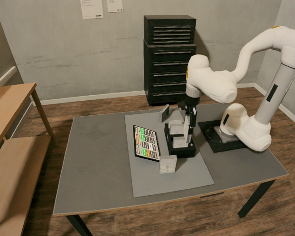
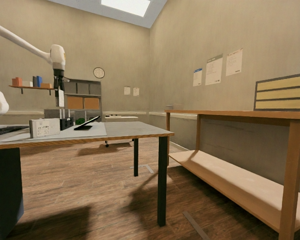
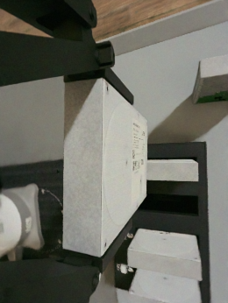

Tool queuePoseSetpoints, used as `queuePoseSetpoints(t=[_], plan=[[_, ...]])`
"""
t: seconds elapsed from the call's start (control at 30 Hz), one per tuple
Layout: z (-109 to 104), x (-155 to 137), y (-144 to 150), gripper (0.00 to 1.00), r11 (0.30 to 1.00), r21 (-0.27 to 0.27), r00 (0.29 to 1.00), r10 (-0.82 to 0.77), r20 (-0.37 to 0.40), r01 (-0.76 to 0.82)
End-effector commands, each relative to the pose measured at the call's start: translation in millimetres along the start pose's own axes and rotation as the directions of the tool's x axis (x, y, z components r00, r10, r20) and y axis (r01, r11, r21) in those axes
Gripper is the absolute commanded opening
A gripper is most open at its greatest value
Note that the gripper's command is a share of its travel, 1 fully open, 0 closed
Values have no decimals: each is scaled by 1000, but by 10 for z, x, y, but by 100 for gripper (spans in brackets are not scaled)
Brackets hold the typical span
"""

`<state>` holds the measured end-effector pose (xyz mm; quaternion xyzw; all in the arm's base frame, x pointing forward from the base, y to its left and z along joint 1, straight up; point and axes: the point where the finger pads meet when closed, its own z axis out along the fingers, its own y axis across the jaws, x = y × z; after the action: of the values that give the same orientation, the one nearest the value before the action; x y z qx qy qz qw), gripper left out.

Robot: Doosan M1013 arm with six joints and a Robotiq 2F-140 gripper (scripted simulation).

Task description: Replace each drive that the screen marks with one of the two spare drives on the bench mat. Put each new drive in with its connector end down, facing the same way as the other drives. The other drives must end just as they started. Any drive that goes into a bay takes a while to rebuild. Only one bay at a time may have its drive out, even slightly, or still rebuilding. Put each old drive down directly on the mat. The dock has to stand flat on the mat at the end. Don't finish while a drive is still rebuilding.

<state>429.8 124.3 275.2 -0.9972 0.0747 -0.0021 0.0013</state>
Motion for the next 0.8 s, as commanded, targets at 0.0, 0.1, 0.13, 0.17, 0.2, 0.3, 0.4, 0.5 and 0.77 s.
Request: queuePoseSetpoints(t=[0.0,0.1,0.13,0.17,0.2,0.3,0.4,0.5,0.77], plan=[[-5,12,21,10,999,2,999,-44,0,44],[-5,20,39,10,997,2,997,-80,0,80],[-5,24,48,10,995,2,995,-98,0,98],[-5,28,58,10,993,2,993,-116,0,116],[-5,32,67,10,991,2,991,-134,0,134],[-5,43,94,10,982,2,982,-187,-1,187],[-5,54,121,10,971,2,971,-239,-1,239],[-5,65,149,10,957,2,957,-290,-1,290],[-5,86,202,10,922,2,922,-388,-1,388]])
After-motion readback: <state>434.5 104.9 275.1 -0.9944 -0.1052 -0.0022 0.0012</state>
